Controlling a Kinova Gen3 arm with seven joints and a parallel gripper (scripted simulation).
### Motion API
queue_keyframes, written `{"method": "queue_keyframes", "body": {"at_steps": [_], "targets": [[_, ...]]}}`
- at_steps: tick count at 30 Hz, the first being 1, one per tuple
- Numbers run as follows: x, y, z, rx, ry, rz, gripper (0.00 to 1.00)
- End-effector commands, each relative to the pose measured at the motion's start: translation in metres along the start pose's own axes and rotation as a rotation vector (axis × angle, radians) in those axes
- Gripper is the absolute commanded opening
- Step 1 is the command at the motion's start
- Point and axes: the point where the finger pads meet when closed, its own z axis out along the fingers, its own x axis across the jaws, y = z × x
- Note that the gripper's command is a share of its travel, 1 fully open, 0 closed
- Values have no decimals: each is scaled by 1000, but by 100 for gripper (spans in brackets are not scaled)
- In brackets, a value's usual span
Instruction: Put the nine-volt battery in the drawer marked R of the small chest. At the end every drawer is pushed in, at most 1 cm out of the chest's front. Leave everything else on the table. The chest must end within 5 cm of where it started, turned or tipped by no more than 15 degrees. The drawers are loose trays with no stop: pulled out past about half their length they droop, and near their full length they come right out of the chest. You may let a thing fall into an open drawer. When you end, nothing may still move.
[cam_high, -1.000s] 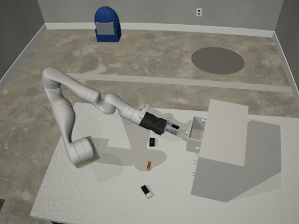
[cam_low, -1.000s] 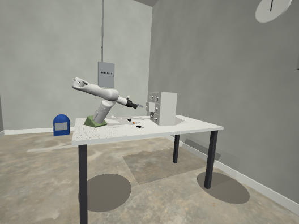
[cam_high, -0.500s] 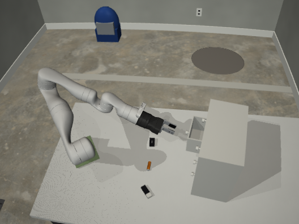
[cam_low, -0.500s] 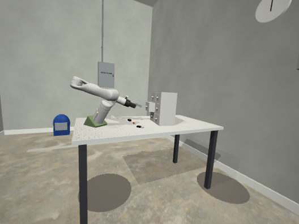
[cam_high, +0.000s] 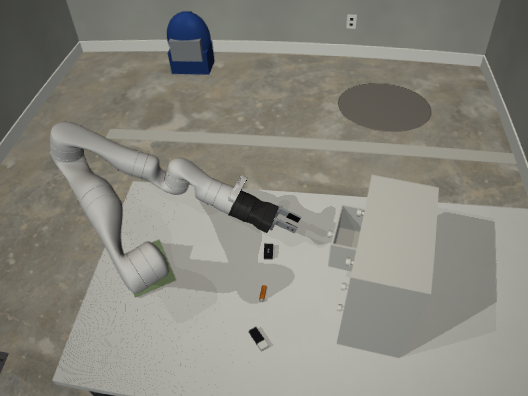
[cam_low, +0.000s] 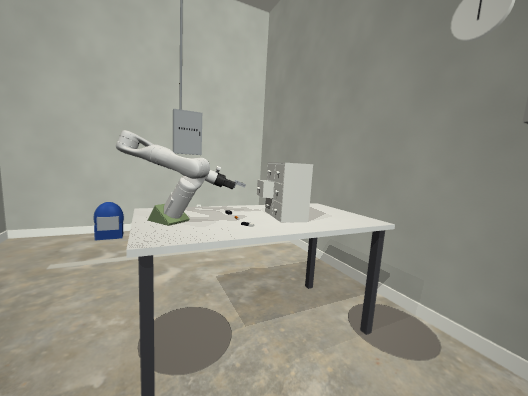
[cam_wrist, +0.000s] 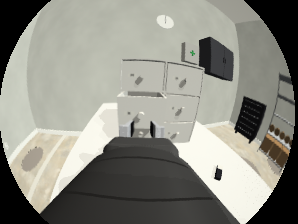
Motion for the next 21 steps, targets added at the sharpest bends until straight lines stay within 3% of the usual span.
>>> {"method": "queue_keyframes", "body": {"at_steps": [1, 11, 21], "targets": [[-4, -2, -4, 0, -12, 5, 67], [-4, -2, -5, -4, -12, 5, 67], [-4, -4, -9, -46, -11, 5, 67]]}}
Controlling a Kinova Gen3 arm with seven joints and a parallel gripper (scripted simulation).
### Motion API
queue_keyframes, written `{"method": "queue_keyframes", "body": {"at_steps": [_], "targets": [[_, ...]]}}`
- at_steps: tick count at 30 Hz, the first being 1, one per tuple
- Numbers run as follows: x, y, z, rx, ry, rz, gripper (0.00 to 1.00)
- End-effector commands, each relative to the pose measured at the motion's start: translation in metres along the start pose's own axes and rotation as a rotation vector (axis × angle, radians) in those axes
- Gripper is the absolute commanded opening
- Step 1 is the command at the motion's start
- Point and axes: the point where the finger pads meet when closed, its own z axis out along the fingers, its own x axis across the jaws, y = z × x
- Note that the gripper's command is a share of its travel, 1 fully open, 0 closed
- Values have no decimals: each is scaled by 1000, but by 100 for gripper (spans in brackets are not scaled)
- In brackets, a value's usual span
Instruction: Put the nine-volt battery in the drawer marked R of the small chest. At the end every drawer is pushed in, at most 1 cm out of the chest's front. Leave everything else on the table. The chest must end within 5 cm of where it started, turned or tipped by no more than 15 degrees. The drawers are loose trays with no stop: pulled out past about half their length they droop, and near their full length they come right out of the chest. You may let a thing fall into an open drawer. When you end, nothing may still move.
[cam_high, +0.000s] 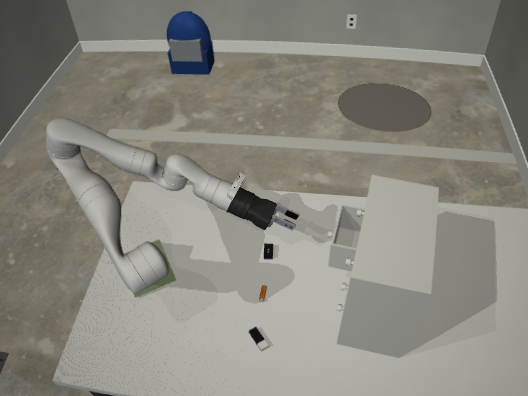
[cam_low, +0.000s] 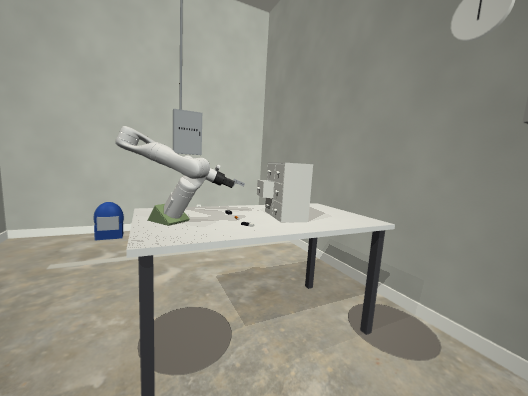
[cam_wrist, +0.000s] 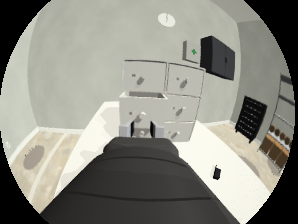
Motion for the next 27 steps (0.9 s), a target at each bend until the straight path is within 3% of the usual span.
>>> {"method": "queue_keyframes", "body": {"at_steps": [1, 12, 14, 27], "targets": [[-1, 0, -2, -31, -3, 10, 67], [0, -9, -15, -192, -4, 10, 67], [0, -9, -15, -192, -4, 10, 67], [0, -27, -41, -502, -6, 9, 67]]}}
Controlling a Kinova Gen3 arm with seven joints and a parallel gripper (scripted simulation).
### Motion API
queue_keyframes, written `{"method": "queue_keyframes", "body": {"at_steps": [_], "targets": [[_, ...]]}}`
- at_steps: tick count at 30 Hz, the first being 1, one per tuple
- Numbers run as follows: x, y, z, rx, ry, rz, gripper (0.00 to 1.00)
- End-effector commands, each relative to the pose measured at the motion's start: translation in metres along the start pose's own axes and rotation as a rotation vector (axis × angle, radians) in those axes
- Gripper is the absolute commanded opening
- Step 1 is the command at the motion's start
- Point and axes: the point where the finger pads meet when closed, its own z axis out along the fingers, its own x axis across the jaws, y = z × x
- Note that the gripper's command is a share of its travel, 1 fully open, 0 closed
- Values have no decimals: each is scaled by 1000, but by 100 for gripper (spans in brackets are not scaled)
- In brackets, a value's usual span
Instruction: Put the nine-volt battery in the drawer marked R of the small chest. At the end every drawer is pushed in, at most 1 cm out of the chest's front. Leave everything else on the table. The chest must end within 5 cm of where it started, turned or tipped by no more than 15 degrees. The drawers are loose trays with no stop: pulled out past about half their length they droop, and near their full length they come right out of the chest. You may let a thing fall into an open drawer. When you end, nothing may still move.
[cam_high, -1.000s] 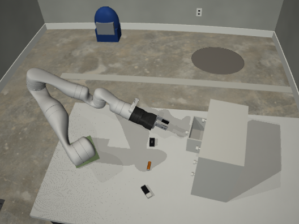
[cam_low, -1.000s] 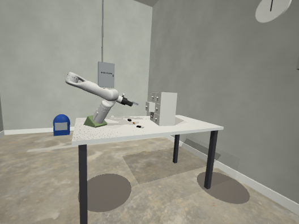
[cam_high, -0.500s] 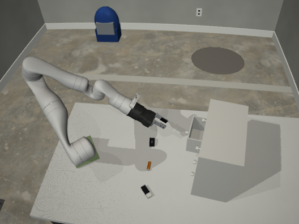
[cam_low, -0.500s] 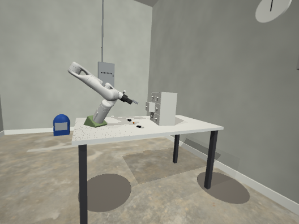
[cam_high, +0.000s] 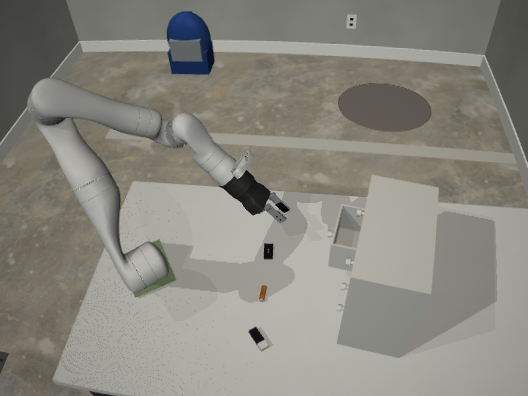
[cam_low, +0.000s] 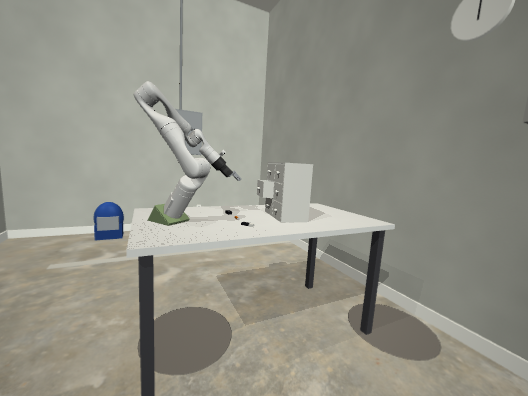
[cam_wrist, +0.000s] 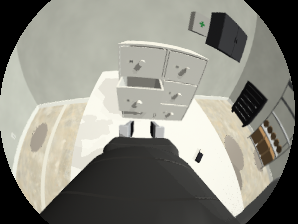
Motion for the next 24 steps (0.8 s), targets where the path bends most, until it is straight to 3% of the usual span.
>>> {"method": "queue_keyframes", "body": {"at_steps": [1, 2, 4, 19, 21, 24], "targets": [[-9, 0, -10, -126, -42, 30, 67], [-9, 0, -13, -157, -43, 29, 67], [-9, 0, -13, -157, -43, 29, 67], [-7, -8, -58, -597, -58, 17, 67], [-7, -8, -58, -597, -58, 17, 67], [-7, -9, -65, -663, -61, 15, 67]]}}
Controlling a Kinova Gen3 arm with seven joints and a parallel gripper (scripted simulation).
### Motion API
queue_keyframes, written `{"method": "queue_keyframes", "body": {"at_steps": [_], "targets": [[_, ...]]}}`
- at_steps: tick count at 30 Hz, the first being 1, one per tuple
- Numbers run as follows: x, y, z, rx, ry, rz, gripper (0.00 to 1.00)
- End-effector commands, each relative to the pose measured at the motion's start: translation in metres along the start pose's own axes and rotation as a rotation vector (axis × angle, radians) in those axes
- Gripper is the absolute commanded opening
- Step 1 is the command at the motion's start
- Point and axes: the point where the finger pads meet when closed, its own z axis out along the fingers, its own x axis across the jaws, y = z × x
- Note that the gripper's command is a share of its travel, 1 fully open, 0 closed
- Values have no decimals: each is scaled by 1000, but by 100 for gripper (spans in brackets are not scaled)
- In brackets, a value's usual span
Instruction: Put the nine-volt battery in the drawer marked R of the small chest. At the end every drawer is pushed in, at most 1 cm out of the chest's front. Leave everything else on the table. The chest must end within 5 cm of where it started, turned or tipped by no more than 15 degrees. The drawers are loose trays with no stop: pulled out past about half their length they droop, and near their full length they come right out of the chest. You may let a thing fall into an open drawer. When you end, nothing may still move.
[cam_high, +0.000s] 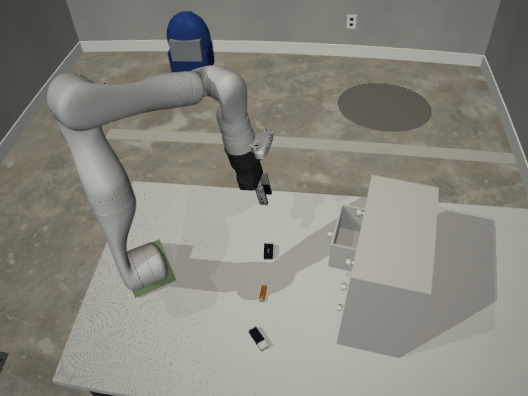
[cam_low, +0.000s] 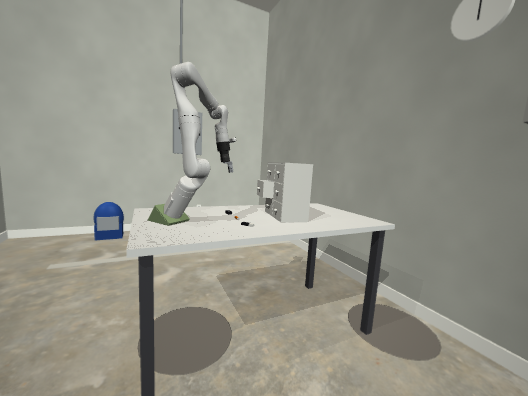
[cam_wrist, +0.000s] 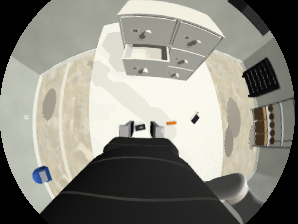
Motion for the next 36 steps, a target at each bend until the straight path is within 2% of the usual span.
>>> {"method": "queue_keyframes", "body": {"at_steps": [1, 6, 11, 36], "targets": [[-2, -5, -4, -61, -11, 17, 67], [-2, -2, -11, -134, -12, 17, 67], [-2, -1, -14, -165, -14, 16, 67], [-2, 0, -15, -170, -15, 16, 67]]}}
